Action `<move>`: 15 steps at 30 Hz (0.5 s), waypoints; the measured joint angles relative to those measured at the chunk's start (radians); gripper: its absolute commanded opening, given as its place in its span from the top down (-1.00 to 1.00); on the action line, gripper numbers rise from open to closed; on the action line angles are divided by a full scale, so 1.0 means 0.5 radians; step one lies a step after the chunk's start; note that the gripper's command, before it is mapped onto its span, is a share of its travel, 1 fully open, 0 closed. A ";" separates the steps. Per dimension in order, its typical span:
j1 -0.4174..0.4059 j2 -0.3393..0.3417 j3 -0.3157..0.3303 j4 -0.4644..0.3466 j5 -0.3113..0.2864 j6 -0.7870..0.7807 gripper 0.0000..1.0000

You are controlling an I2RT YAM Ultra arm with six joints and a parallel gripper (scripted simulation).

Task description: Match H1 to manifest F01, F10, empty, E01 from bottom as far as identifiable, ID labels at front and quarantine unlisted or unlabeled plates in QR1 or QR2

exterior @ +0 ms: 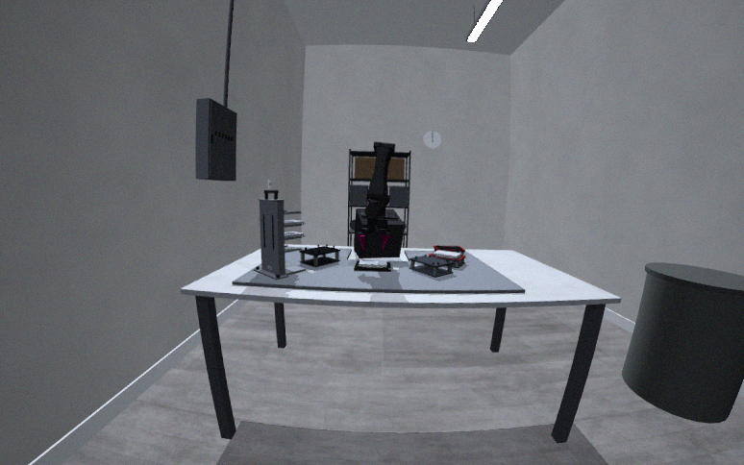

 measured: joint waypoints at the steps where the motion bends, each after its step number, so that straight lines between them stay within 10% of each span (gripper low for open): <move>1: 0.000 0.000 0.000 0.000 0.000 0.032 -1.00; 15: 0.000 0.000 0.000 0.000 -0.004 0.542 -1.00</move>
